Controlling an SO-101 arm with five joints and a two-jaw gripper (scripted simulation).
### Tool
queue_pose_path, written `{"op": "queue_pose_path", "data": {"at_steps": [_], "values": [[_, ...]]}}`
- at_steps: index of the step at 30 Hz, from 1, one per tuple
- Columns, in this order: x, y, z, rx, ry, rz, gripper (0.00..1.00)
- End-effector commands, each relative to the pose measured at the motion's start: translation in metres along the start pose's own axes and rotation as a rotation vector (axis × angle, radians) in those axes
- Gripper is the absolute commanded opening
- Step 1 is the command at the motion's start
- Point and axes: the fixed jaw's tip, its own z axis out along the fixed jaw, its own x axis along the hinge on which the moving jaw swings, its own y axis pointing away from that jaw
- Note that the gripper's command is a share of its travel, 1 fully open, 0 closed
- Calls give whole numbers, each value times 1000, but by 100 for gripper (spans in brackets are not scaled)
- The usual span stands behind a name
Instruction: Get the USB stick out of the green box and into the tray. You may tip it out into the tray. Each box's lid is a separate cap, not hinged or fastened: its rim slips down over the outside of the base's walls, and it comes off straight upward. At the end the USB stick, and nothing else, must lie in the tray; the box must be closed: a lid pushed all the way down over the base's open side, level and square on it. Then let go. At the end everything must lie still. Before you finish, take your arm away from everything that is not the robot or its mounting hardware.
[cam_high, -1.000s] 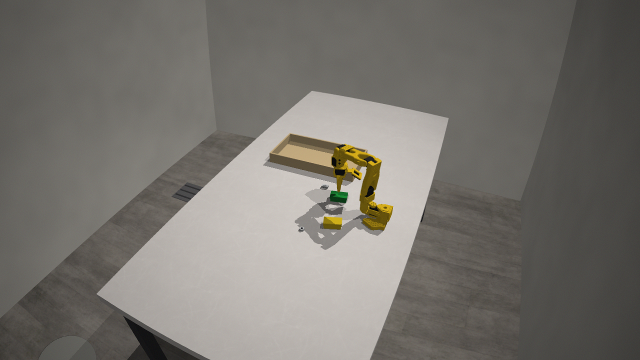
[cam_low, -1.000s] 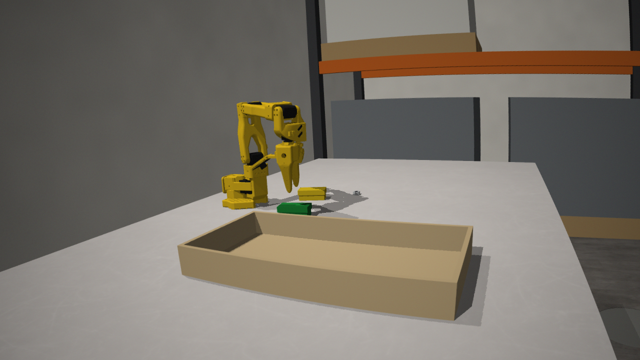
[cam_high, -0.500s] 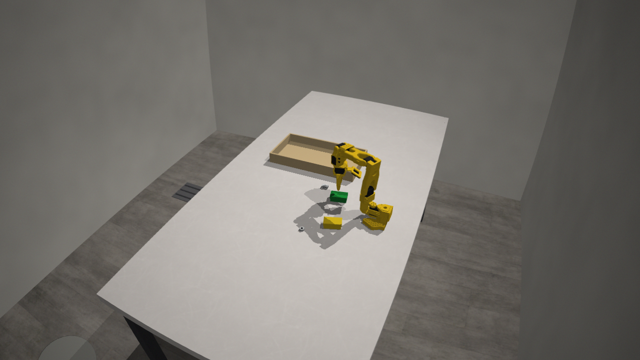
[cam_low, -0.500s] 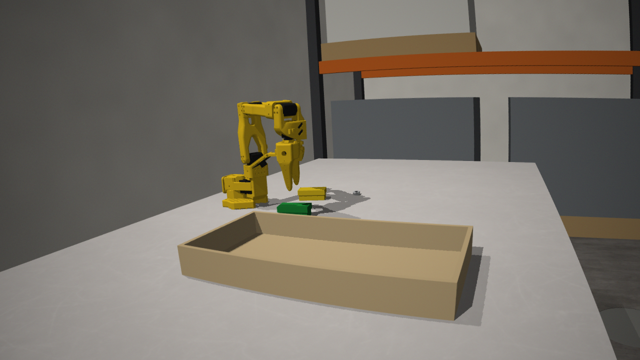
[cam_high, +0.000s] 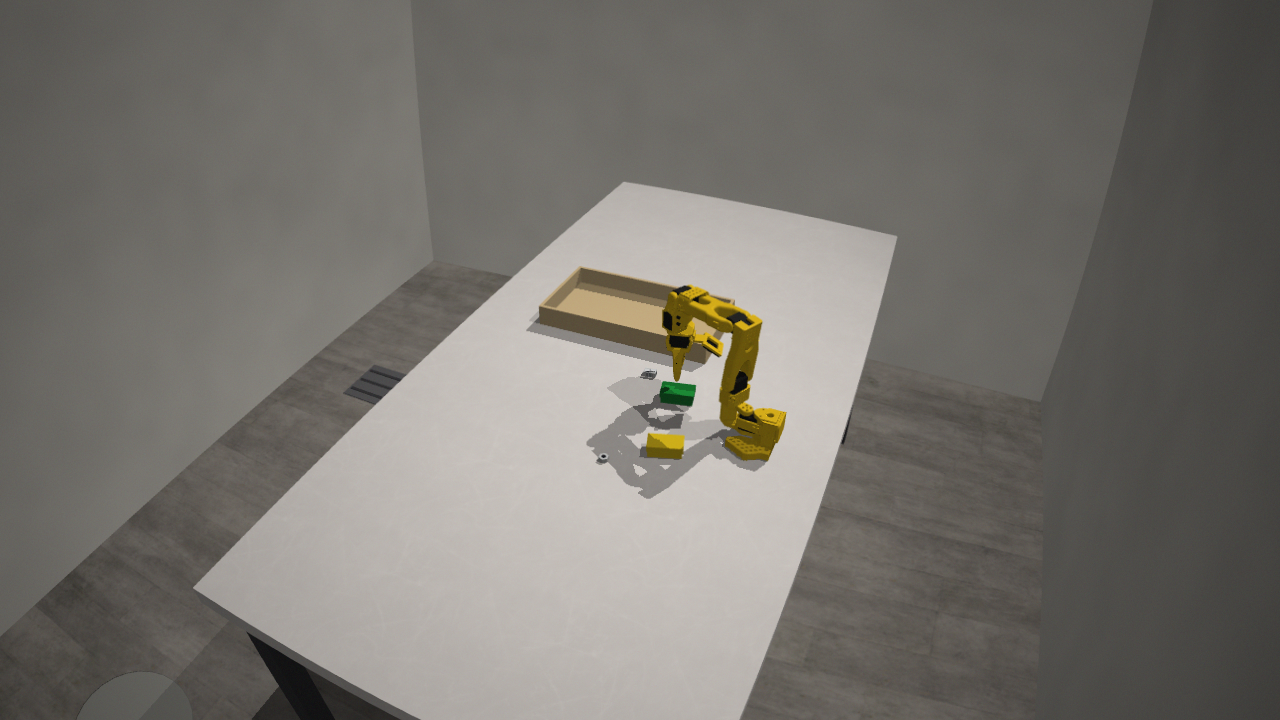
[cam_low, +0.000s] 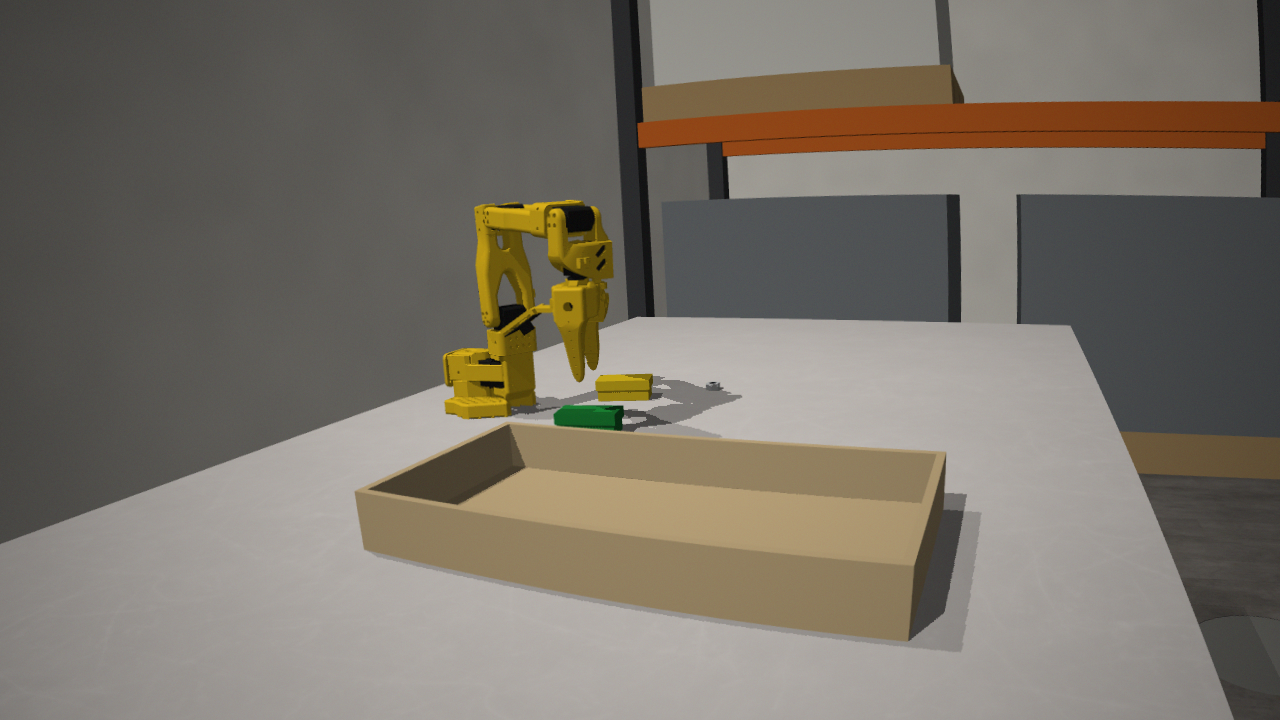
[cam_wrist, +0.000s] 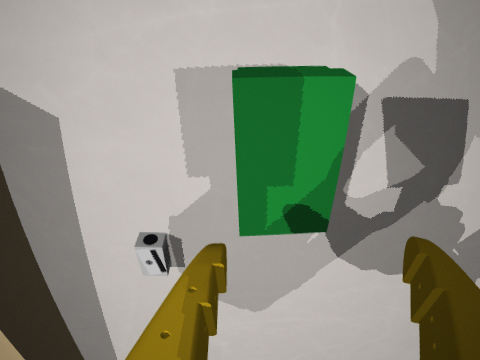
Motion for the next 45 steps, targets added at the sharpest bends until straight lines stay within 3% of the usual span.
{"op": "queue_pose_path", "data": {"at_steps": [1,15,30,45], "values": [[2,3,-5,-14,19,-4,29],[3,4,5,-14,19,-4,29],[3,4,32,-14,19,-4,29],[2,4,41,-14,19,-4,29]]}}
